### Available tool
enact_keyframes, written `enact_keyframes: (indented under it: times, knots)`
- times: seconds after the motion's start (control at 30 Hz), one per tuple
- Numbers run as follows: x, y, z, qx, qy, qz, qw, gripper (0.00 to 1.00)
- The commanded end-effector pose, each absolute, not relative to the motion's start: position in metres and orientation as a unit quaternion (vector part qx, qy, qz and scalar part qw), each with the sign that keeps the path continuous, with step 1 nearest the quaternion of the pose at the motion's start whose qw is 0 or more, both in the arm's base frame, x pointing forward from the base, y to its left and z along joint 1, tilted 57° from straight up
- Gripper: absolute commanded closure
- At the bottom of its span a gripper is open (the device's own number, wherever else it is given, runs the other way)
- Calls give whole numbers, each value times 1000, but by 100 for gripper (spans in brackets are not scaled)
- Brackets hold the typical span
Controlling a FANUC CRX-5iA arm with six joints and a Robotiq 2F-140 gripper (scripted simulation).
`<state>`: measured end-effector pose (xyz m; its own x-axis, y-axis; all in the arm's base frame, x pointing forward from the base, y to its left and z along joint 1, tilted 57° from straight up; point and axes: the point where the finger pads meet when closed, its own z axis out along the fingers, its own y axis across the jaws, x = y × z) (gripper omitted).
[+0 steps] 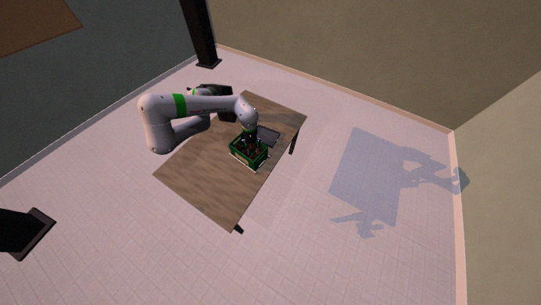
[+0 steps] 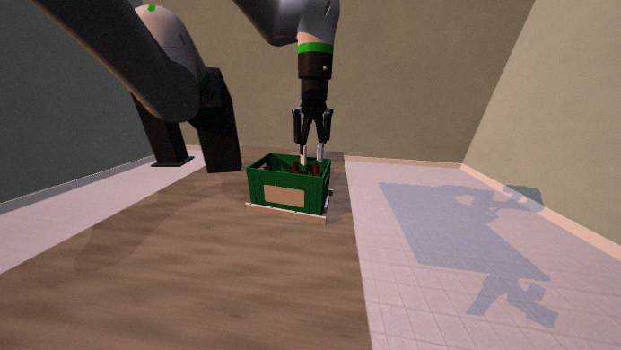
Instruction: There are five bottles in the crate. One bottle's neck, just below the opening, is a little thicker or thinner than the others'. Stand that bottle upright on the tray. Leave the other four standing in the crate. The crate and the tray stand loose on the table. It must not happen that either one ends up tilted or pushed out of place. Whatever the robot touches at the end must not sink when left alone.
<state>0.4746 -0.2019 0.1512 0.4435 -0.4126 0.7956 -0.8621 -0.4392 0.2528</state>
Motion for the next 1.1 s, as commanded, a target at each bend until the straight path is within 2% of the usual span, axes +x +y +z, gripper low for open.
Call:
enact_keyframes:
  times: [0.0,1.07]
  knots:
    - [476,-203,150,780,-408,334,336,56]
    - [481,-216,141,780,-408,334,336,56]
